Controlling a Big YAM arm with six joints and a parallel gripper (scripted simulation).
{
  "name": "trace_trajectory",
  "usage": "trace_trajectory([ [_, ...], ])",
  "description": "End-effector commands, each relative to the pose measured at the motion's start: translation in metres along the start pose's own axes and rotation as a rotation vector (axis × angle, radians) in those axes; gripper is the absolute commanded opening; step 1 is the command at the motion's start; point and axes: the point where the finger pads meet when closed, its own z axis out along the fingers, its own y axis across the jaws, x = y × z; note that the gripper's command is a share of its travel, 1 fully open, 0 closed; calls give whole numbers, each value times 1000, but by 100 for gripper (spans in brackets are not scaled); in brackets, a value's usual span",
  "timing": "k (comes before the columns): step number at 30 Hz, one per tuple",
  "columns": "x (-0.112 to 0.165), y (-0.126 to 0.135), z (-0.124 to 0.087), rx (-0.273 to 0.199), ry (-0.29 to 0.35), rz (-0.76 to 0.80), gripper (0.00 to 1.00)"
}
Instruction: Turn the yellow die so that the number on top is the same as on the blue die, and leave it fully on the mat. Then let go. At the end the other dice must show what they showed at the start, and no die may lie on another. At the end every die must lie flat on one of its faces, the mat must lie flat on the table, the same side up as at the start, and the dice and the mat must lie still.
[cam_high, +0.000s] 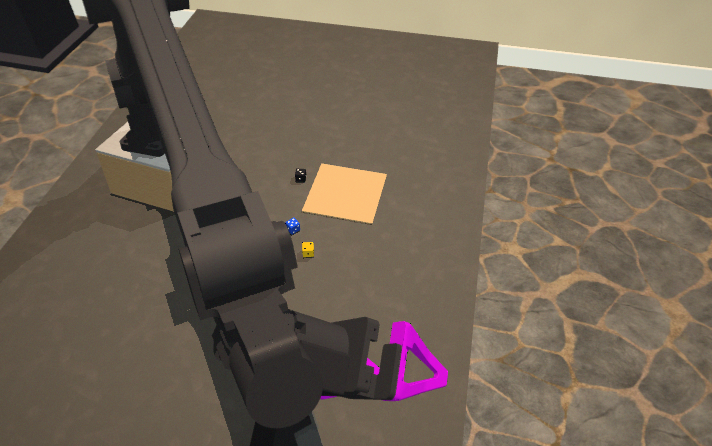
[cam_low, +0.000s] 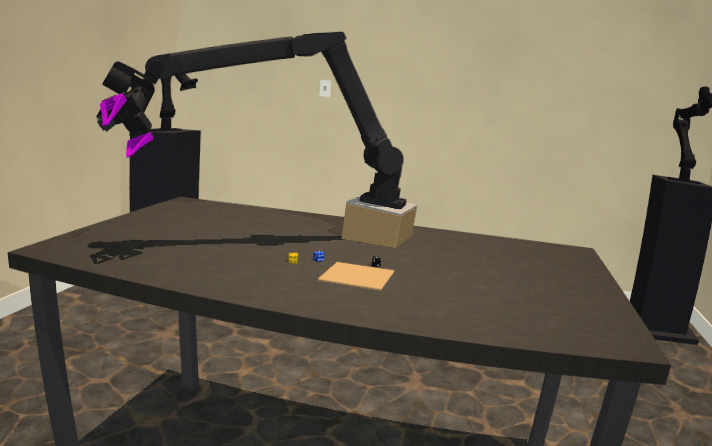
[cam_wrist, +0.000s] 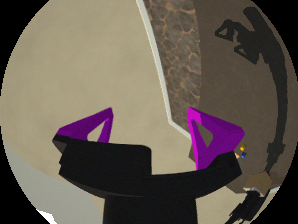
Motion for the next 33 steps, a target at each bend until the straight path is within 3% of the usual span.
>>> trace_trajectory([
  [1,2,8,-5,-9,-5,-12,100],
  [2,2,8,-5,-9,-5,-12,100],
  [3,17,65,-40,-76,-46,-117,100],
  [4,19,65,-38,-73,-45,-119,100],
  [6,26,33,-16,-22,-20,-79,100],
  [10,51,14,-2,51,-31,-77,100],
  [13,85,-13,15,147,-53,-90,100],
  [14,84,-11,15,137,-58,-102,100],
  [16,115,-40,25,232,-70,-107,100],
  [19,114,-39,25,227,-73,-112,100],
  [20,128,-51,30,261,-89,-138,100],
  [23,182,-112,35,435,-109,-167,100],
  [24,182,-112,35,435,-109,-167,100],
  [27,228,-174,30,594,-137,-231,100],
  [28,227,-172,31,588,-140,-235,100],
  [33,280,-262,5,809,-174,-342,100],
])
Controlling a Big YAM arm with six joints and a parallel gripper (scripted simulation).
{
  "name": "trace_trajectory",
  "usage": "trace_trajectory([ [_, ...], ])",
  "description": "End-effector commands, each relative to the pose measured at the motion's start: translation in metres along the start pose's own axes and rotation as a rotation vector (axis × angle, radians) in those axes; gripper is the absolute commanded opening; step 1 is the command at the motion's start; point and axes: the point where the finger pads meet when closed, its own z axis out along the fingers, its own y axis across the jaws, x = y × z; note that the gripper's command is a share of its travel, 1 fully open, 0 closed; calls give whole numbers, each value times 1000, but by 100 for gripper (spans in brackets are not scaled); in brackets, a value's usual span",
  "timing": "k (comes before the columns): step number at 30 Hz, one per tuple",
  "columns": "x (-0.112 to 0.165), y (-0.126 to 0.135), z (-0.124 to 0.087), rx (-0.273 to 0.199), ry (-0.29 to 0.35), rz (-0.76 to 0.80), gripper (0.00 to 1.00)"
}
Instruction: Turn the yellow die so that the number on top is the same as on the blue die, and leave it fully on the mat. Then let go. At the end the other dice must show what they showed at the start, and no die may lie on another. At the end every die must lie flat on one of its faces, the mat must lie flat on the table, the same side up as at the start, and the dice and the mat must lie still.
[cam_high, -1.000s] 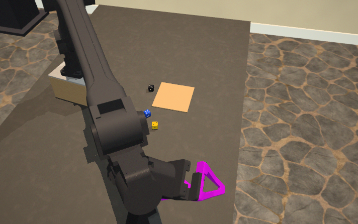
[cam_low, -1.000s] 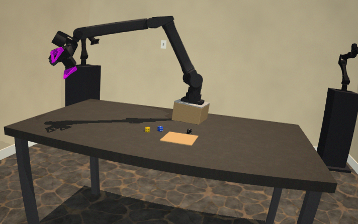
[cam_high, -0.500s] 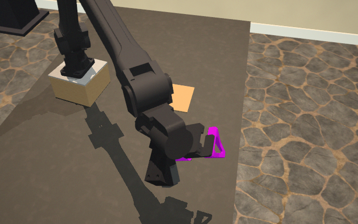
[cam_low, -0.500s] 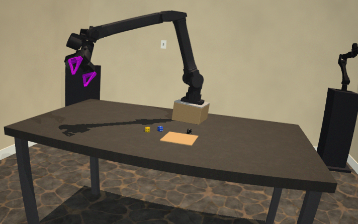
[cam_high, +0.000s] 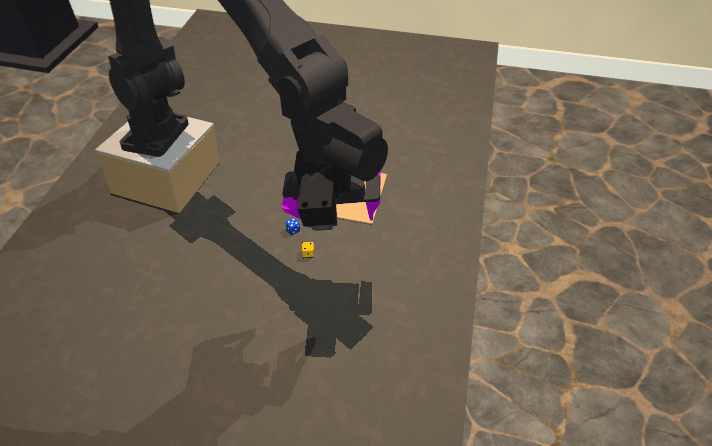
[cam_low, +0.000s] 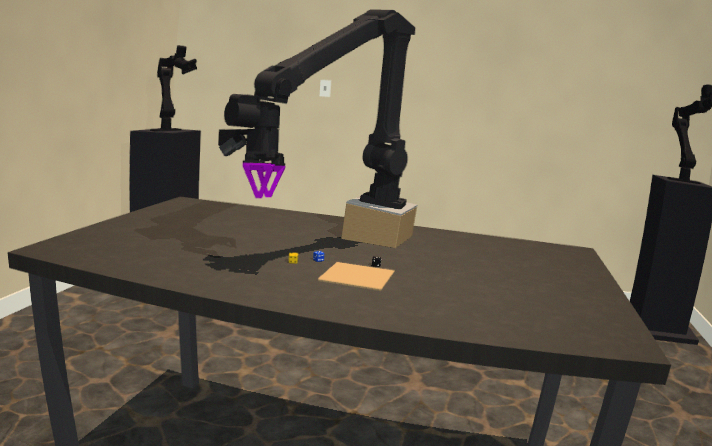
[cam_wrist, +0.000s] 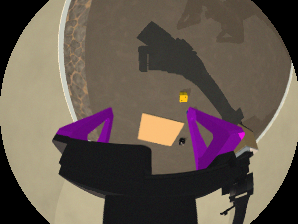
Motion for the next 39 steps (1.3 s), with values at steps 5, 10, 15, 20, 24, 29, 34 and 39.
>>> trace_trajectory([
  [5,50,-41,-1,85,-56,-115,100],
  [10,59,-62,2,135,-61,-124,100],
  [15,51,-48,-3,117,-73,-120,100],
  [20,51,-48,-3,117,-73,-120,100],
  [24,51,-49,-2,118,-72,-129,100],
  [29,58,-65,18,151,-39,-227,100],
  [34,58,-66,27,154,-20,-452,100],
  [39,57,-63,24,140,-29,-586,100],
])
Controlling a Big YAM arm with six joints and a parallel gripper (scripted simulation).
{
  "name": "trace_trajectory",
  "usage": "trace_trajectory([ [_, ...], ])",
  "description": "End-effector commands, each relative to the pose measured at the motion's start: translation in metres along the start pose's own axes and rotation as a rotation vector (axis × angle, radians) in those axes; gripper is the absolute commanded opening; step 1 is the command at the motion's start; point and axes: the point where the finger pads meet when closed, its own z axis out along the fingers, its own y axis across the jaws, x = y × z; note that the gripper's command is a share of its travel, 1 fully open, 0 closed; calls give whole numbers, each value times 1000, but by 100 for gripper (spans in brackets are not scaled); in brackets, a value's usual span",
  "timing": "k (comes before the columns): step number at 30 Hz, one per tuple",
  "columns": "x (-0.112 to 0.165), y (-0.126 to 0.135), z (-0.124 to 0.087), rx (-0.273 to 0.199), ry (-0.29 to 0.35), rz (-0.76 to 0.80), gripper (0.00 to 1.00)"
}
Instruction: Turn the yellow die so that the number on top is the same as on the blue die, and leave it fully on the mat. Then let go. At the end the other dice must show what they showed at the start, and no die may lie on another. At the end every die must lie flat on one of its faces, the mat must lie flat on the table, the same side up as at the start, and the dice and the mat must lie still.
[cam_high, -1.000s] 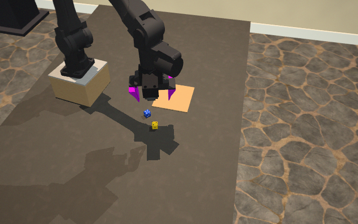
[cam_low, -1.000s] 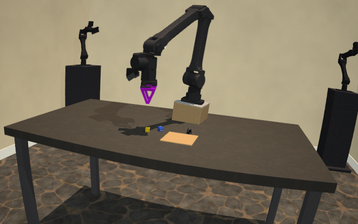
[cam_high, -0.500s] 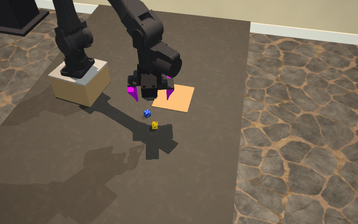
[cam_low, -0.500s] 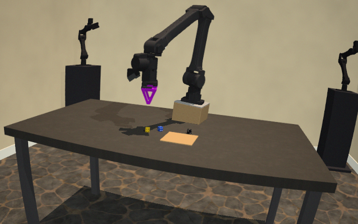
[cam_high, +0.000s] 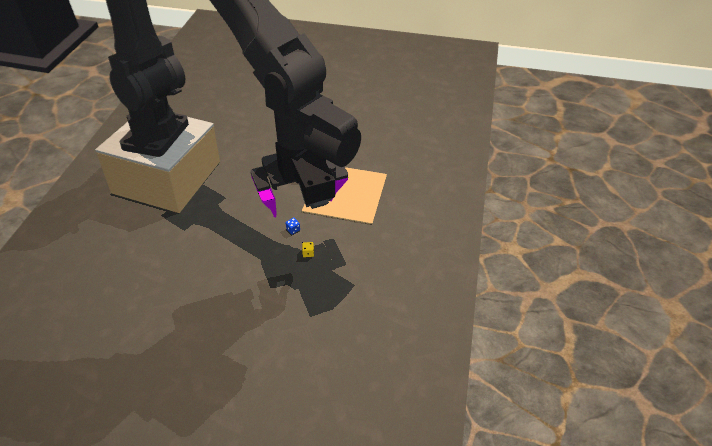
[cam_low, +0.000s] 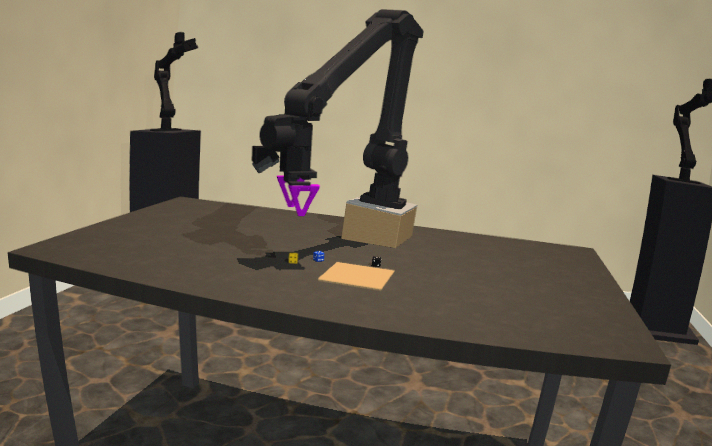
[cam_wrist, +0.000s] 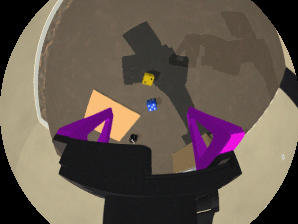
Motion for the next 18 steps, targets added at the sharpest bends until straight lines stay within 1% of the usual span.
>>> trace_trajectory([
  [1,-8,6,-11,-29,-54,-180,100],
  [3,-6,5,2,-17,-27,-252,100],
  [4,-5,4,4,-15,-23,-262,100],
  [5,-5,4,6,-15,-23,-313,100],
  [7,-5,4,7,-14,-23,-349,100],
  [9,-5,4,11,-13,-24,-437,100],
  [10,-5,4,11,-13,-24,-438,100],
  [12,-5,5,14,-13,-27,-526,100],
  [15,-5,5,14,-13,-27,-528,100],
  [16,-7,6,9,-18,-51,-618,100],
  [18,-5,5,18,-12,-32,-683,100],
])
